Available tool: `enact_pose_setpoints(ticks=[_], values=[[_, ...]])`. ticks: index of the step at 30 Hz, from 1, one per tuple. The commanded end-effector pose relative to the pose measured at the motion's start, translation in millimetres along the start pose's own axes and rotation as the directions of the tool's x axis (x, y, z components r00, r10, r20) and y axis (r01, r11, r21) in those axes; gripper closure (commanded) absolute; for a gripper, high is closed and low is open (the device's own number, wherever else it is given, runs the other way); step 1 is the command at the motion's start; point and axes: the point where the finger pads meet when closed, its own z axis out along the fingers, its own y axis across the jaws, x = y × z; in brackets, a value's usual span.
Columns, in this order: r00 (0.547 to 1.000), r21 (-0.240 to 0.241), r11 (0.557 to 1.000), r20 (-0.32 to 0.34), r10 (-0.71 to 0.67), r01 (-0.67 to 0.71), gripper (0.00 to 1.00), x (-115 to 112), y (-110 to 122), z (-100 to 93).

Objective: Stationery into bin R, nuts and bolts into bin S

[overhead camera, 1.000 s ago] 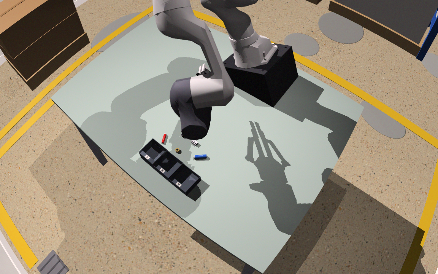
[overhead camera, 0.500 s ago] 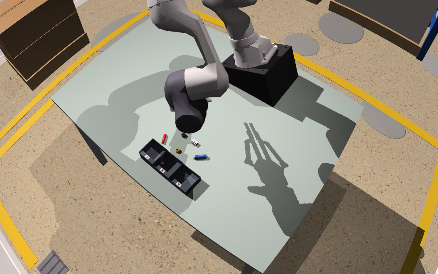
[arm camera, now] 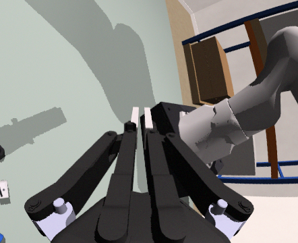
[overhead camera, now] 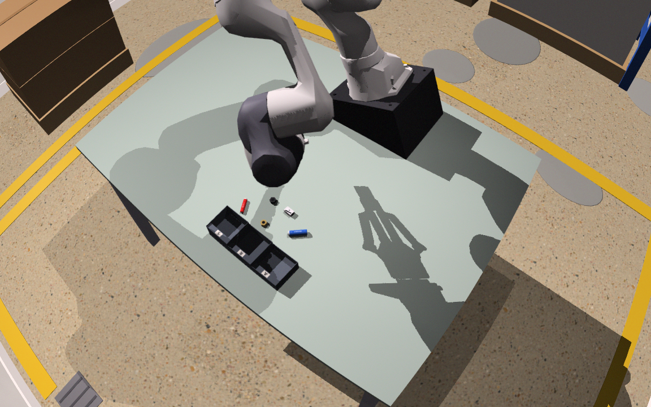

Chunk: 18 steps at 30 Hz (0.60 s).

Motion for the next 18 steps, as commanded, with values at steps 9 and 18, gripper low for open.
enact_pose_setpoints(ticks=[9,18], values=[[0.965,0.124,0.960,0.052,-0.257,0.250,0.95,-5.8,-22.0,-15.3],[0.926,0.207,0.912,0.057,-0.372,0.354,0.95,-7.2,-30.3,-23.8]])
